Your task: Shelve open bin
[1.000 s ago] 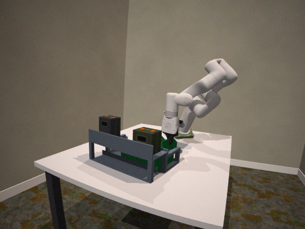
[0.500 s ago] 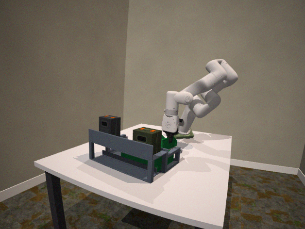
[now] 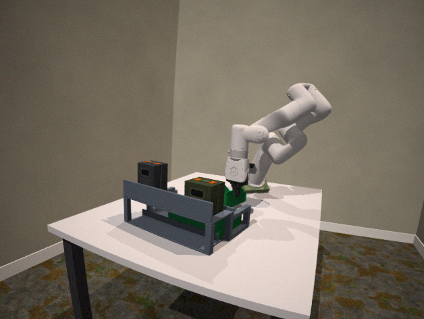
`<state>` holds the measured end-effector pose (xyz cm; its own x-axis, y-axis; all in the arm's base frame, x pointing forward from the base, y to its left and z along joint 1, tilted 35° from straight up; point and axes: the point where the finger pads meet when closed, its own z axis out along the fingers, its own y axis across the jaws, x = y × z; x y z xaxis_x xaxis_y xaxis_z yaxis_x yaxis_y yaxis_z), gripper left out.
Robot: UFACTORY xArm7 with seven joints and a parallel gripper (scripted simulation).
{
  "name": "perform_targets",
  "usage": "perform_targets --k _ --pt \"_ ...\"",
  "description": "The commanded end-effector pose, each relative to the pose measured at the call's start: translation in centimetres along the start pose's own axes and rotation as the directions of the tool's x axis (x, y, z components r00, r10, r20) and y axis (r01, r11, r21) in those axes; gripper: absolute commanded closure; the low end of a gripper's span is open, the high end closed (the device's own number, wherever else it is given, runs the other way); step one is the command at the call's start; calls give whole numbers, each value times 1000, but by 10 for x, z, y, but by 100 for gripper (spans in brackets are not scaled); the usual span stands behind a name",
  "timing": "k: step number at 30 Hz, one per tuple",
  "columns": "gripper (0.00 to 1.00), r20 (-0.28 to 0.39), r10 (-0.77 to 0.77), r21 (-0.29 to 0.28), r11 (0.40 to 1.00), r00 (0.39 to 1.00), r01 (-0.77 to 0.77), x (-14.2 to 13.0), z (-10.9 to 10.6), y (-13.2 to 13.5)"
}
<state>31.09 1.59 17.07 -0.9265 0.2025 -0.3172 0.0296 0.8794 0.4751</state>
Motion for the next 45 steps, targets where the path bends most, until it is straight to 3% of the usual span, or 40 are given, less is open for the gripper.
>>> perform_targets --k 1,6,18,23,35,45 --pt "100 3 0 0 1000 1000 0 -1 -1 0" --pt "100 3 0 0 1000 1000 0 -1 -16 0" --pt "100 3 0 0 1000 1000 0 -1 -16 0" --pt "100 3 -106 1 994 994 106 -3 -15 -15" --pt "100 3 -106 1 994 994 106 -3 -15 -15" --pt "100 3 -106 1 994 994 106 -4 -15 -30"
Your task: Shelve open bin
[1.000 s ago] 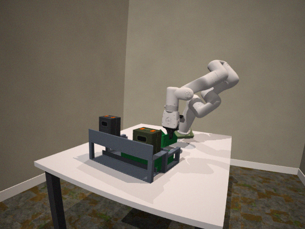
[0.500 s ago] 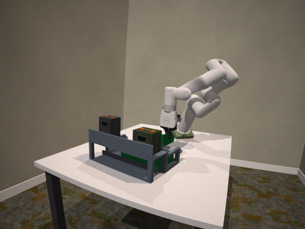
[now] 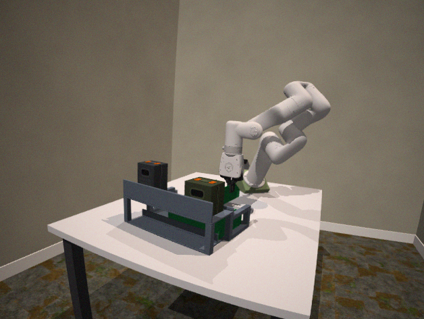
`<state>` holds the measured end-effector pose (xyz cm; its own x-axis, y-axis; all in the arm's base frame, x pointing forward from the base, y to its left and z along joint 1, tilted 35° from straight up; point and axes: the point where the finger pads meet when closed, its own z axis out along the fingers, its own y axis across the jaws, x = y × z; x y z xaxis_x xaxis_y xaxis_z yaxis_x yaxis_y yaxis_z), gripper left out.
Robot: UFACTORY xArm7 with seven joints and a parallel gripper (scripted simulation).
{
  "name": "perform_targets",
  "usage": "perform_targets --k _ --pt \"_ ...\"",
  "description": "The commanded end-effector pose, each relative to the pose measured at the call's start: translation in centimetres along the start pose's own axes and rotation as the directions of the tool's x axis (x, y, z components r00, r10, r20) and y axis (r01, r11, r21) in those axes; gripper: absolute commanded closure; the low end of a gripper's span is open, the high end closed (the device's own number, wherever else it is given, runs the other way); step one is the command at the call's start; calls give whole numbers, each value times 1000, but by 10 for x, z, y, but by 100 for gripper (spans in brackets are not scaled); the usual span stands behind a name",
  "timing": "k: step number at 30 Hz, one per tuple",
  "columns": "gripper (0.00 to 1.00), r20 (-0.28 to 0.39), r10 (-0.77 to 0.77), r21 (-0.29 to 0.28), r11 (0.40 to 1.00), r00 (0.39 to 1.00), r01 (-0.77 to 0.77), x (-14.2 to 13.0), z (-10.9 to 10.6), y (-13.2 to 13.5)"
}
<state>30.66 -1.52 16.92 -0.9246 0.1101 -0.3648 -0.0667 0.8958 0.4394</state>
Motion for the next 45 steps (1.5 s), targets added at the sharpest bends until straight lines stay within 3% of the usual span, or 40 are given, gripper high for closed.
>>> perform_targets --k 1,24,29,41,45 --pt "100 3 -2 1 1000 1000 2 -2 -1 -2" --pt "100 3 -2 1 1000 1000 2 -1 0 -16" --pt "100 3 -2 1 1000 1000 2 0 0 -31" --pt "100 3 -2 1 1000 1000 2 0 0 -31" --pt "100 3 -2 1 1000 1000 2 0 0 -43"
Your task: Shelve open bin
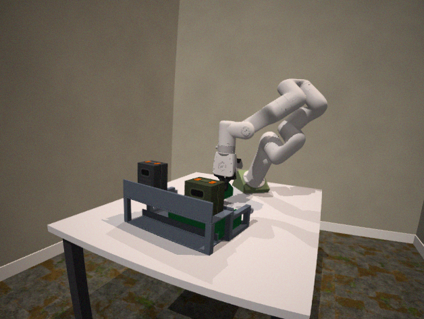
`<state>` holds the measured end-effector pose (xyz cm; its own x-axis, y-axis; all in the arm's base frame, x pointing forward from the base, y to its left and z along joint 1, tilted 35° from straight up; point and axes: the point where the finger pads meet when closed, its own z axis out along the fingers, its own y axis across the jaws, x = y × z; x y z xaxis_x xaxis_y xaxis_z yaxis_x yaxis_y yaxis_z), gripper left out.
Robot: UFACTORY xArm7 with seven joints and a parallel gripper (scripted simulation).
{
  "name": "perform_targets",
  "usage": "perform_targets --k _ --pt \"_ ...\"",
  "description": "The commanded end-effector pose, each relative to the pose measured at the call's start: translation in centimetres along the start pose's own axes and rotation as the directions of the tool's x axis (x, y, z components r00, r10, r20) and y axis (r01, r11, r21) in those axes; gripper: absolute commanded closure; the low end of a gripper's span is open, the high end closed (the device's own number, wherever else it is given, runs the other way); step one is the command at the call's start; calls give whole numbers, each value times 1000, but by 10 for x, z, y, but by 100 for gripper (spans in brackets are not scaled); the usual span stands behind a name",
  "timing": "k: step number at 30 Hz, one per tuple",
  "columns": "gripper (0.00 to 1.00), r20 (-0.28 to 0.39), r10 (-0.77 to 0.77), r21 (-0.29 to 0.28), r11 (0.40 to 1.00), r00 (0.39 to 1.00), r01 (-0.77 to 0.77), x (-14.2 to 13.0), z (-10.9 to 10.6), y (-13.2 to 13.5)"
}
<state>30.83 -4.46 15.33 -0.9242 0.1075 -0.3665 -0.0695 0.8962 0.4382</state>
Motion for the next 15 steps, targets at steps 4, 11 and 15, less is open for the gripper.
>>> perform_targets --k 4,11,15 --pt "100 3 1 1 1000 1000 -1 0 0 -13" --pt "100 3 1 1 1000 1000 -1 0 0 -13" --pt "100 3 1 1 1000 1000 -1 0 0 -19"
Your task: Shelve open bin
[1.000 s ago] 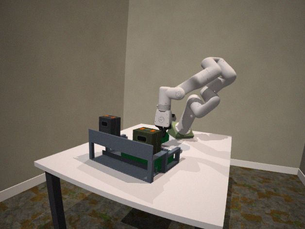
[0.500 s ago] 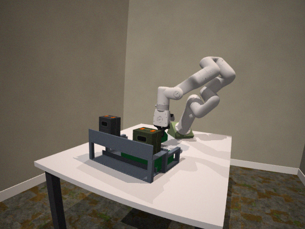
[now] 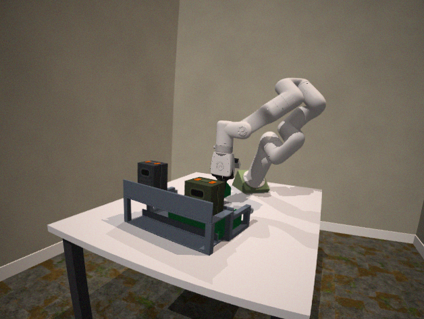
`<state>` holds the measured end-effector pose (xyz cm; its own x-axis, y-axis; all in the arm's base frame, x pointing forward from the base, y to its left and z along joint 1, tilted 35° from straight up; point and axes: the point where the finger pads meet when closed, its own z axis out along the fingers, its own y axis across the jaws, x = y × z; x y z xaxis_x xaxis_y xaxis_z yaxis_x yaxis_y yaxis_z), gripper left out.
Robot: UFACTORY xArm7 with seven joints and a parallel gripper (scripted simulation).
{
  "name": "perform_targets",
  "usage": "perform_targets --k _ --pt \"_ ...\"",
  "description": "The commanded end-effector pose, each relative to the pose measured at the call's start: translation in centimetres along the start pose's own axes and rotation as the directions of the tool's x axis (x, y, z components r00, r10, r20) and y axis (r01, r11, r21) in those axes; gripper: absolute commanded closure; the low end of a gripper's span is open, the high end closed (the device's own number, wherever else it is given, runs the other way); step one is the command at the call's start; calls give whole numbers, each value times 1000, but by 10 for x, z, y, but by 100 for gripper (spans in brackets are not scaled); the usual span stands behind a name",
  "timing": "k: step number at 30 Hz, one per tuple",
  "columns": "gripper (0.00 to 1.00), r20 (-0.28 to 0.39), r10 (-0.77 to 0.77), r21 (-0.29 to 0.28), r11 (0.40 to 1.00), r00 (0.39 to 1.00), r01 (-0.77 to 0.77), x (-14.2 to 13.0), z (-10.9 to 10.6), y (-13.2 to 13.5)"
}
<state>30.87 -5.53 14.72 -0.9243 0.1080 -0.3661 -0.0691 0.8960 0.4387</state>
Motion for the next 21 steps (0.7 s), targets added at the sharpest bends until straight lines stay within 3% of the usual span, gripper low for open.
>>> perform_targets --k 1,15,21 --pt "100 3 1 2 1000 1000 -1 -1 -1 -9" --pt "100 3 1 2 1000 1000 -1 0 -1 -15" --pt "100 3 1 2 1000 1000 -1 0 0 -30"
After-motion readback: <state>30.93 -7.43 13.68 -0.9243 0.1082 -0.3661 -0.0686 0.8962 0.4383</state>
